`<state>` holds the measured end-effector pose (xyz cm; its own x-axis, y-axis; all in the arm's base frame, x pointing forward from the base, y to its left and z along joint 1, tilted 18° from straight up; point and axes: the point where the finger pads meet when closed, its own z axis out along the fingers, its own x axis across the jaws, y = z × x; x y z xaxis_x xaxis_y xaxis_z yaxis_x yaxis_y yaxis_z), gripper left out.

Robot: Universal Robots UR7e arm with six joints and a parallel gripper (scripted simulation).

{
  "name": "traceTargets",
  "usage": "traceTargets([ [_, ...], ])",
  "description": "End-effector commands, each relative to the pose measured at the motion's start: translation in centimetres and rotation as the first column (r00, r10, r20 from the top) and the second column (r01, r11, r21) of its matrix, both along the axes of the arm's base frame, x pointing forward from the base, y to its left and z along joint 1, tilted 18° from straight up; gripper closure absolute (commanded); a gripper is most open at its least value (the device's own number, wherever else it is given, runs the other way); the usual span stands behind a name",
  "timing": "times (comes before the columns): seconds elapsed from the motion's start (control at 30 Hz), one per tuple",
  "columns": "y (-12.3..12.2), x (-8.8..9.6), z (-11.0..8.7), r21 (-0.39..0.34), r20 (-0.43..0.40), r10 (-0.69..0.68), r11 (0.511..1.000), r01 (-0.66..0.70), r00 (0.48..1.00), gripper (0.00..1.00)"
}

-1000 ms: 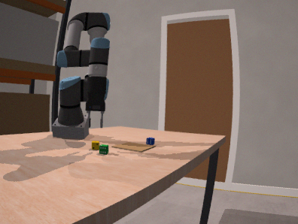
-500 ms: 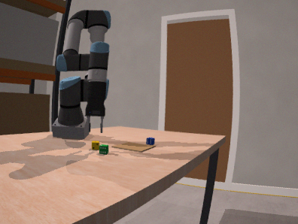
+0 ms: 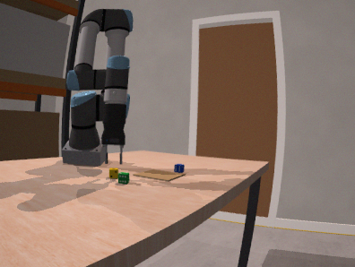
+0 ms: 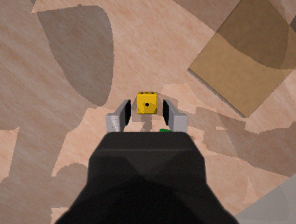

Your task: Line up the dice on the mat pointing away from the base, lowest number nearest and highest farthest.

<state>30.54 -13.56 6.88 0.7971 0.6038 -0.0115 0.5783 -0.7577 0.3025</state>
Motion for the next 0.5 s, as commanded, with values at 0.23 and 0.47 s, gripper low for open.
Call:
traceTargets([
  [0.23, -0.23, 0.18, -0.75, -0.001, 0.001, 0.0, 1.0, 0.0, 1.0, 0.13],
  [0.47, -0.26, 0.2, -0.87, -0.001, 0.001, 0.0, 1.0, 0.0, 1.0, 0.13],
])
